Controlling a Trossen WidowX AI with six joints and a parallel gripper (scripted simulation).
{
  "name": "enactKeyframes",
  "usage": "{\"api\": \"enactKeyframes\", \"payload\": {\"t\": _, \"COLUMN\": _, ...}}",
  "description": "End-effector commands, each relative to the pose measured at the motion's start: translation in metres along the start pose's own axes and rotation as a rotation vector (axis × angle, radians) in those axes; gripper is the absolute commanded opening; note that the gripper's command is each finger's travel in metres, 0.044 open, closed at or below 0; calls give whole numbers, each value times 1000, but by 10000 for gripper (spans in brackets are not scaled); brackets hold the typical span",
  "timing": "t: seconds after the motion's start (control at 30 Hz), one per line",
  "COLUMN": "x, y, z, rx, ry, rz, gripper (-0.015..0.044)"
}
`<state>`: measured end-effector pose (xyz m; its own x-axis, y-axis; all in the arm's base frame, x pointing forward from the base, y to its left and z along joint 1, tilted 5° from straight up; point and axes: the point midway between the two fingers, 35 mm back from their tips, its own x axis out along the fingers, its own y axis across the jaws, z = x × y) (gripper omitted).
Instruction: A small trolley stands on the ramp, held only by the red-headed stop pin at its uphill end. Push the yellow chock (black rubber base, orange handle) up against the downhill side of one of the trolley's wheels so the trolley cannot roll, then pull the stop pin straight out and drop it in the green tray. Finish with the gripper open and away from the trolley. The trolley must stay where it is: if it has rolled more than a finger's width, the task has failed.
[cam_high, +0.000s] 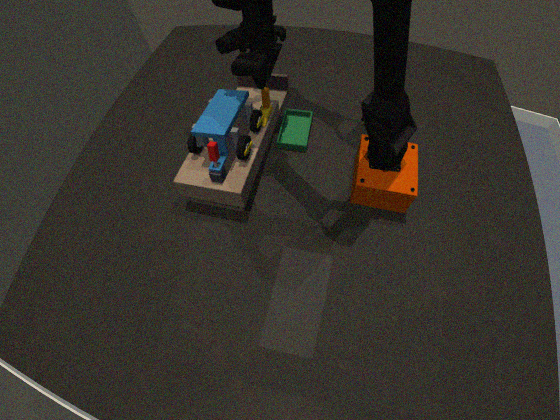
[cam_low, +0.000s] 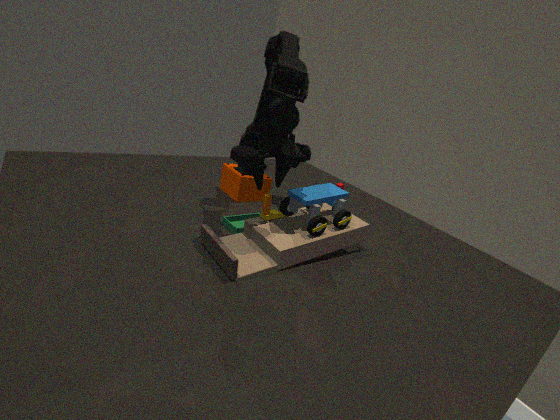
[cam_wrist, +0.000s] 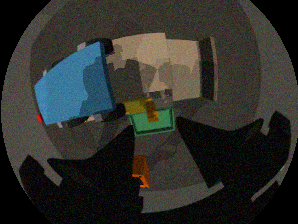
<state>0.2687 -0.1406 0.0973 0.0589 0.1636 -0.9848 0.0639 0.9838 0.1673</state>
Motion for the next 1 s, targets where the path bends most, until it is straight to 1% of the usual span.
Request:
{"api": "enactKeyframes", "payload": {"t": 0.0, "x": 0, "y": 0, "z": 1, "rx": -6, "ry": -1, "rz": -4, "gripper": 269}}
{"api": "enactKeyframes", "payload": {"t": 0.1, "x": -20, "y": 2, "z": 6, "rx": -77, "ry": -37, "rz": -68, "gripper": 190}}
{"api": "enactKeyframes", "payload": {"t": 0.33, "x": -22, "y": 23, "z": 15, "rx": 109, "ry": -54, "rz": -39, "gripper": 190}}
{"api": "enactKeyframes", "payload": {"t": 0.97, "x": -26, "y": 106, "z": 38, "rx": 825, "ry": -21, "rz": 95, "gripper": 190}}
